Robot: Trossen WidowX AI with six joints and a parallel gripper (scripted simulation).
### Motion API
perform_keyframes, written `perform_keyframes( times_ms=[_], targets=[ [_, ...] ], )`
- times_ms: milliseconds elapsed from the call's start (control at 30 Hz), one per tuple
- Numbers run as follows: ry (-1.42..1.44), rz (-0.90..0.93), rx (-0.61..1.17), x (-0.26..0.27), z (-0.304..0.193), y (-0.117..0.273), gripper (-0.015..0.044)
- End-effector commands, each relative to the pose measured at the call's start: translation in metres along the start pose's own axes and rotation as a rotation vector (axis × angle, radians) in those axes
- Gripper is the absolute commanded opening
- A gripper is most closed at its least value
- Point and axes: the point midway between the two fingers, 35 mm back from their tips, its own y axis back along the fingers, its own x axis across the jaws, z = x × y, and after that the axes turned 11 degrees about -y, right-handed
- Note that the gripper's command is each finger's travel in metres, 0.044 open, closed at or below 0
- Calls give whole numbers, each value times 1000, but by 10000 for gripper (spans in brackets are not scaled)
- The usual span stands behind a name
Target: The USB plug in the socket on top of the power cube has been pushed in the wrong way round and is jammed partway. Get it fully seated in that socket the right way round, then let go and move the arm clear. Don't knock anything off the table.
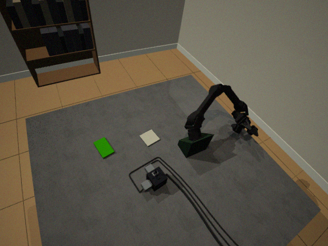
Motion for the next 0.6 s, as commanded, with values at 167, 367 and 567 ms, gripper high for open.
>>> perform_keyframes(
  times_ms=[167, 367, 567],
  targets=[
    [-148, -89, -20, 2, 6, 32, 440],
    [-520, -330, -172, 2, -5, 99, 440],
    [-732, -615, -367, 16, -8, 190, 440]
  ],
)
